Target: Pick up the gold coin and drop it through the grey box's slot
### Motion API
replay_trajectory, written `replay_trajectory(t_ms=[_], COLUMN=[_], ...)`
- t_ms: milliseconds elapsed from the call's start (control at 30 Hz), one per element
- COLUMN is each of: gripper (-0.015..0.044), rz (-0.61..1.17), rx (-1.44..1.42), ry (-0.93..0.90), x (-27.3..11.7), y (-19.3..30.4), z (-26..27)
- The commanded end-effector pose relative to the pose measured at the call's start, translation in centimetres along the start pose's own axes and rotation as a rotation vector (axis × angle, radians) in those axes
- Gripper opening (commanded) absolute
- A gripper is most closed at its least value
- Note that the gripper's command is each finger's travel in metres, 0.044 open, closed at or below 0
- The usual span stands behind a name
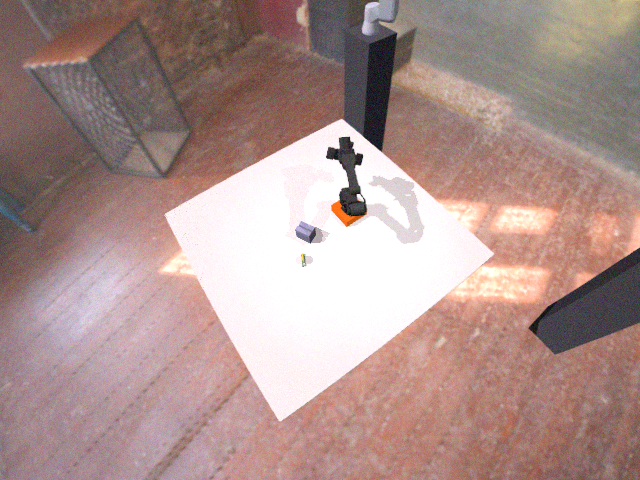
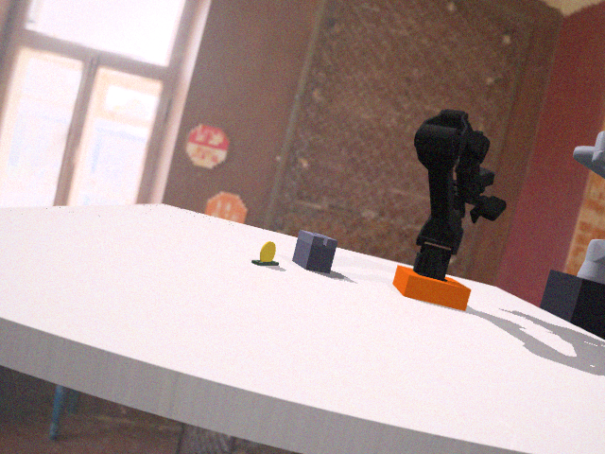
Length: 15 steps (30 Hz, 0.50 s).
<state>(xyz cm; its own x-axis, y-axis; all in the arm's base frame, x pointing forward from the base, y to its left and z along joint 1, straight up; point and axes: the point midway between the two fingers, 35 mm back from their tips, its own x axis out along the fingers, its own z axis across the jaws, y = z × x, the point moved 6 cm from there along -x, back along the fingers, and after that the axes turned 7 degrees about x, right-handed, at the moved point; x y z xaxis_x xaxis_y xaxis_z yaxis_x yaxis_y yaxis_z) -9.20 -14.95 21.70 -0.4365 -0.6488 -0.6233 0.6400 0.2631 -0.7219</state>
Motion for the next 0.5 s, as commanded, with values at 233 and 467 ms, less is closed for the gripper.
replay_trajectory(t_ms=[233, 467], gripper=[0.0161, 0.0161], rz=[0.31, 0.437], rx=[-0.685, -1.101], ry=[-0.355, -0.575], x=[-1.1, -4.3], y=[3.6, 8.5], z=[11.4, 17.3])
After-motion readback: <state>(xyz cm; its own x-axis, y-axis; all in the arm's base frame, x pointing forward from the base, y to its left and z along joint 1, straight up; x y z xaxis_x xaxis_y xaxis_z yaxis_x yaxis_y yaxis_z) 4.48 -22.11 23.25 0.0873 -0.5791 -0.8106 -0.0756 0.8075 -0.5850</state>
